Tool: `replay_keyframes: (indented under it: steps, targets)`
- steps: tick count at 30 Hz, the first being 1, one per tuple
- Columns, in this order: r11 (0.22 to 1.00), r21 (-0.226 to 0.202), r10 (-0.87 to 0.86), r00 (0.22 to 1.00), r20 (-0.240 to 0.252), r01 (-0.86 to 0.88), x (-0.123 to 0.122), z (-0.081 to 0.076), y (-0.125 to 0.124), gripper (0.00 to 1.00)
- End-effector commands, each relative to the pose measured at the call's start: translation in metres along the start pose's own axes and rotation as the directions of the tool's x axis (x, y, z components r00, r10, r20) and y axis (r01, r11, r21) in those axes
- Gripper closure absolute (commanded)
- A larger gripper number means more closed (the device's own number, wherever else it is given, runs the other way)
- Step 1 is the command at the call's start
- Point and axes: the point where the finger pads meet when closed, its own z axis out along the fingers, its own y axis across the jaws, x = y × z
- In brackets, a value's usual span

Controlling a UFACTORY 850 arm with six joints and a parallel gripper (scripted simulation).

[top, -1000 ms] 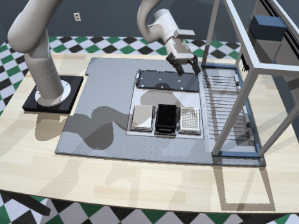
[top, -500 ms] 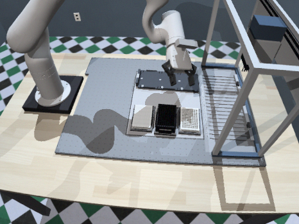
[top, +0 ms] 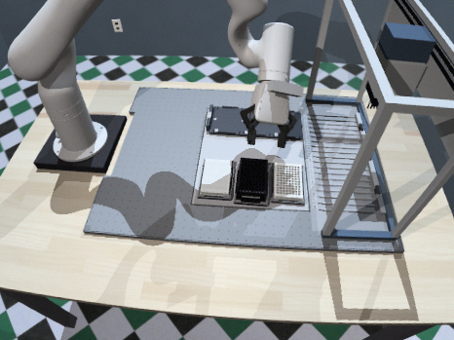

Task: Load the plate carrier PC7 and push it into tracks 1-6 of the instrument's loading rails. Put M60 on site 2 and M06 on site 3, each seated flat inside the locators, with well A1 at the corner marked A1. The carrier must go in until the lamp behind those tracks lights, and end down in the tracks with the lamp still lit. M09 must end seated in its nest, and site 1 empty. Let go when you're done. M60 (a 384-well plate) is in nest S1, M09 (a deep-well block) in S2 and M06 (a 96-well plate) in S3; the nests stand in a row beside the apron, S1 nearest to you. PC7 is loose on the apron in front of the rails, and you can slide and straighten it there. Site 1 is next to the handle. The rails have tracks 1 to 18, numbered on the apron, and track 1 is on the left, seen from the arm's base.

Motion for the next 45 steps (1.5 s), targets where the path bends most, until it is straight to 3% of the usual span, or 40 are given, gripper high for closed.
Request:
replay_keyframes:
  steps: [1, 11, 13, 25, 28, 45]
  targets:
    - [0.999, -0.024, 0.039, 0.99, 0.134, -0.036, -0.005, 0.009, 0.0, 0.0]
    - [0.987, -0.019, 0.154, 0.893, 0.423, -0.162, -0.012, 0.021, -0.019, 0.0]
    - [0.987, -0.019, 0.154, 0.893, 0.423, -0.162, -0.012, 0.021, -0.019, 0.0]
    - [0.921, 0.026, 0.268, 0.679, 0.683, -0.39, 0.013, 0.022, -0.062, 0.0]
    - [0.896, 0.035, 0.284, 0.632, 0.721, -0.443, 0.024, 0.022, -0.071, 0.0]
    - [0.892, 0.036, 0.287, 0.624, 0.727, -0.451, 0.026, 0.025, -0.076, 0.0]
